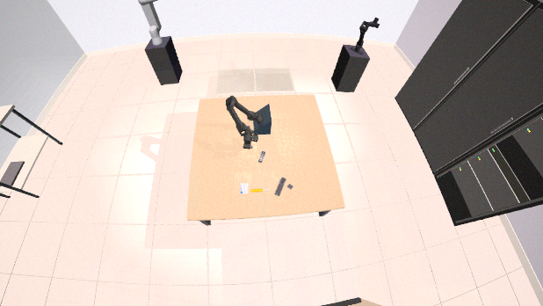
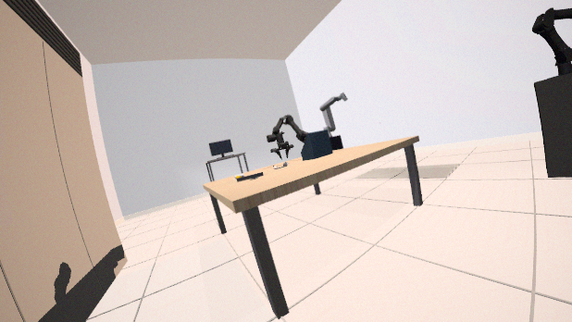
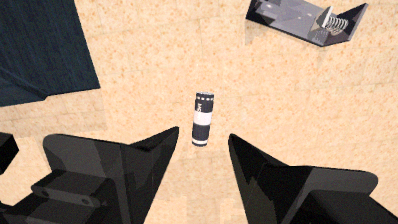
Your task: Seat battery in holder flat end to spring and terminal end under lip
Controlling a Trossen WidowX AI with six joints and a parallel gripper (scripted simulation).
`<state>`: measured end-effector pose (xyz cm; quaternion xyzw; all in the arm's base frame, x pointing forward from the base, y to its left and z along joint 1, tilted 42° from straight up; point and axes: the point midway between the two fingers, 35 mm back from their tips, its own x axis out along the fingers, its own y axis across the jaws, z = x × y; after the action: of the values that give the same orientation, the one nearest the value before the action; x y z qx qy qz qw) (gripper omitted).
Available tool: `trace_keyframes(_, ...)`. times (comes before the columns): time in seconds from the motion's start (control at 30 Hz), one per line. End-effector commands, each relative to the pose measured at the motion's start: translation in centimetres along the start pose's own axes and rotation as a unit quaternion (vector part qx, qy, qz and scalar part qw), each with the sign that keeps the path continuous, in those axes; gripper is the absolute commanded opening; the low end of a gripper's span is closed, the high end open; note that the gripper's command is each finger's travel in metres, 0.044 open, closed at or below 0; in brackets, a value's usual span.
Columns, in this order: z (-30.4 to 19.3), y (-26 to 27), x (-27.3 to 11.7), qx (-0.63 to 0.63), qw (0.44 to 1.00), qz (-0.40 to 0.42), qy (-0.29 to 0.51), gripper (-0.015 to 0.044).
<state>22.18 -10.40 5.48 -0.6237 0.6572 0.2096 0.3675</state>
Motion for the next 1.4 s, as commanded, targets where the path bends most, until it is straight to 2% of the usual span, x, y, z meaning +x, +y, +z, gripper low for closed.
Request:
trace_keyframes(0.0,-0.1,0.1,0.1,-0.01,1.0,0.004,0.005,0.0236)
trace_keyframes(1.1,-0.2,0.2,5.1,-0.011,1.0,0.004,0.006,0.0236)
trace_keyframes(1.27,-0.2,0.2,5.1,-0.011,1.0,0.004,0.006,0.0105)
trace_keyframes(1.37,-0.2,0.2,5.1,-0.011,1.0,0.004,0.006,0.0085)
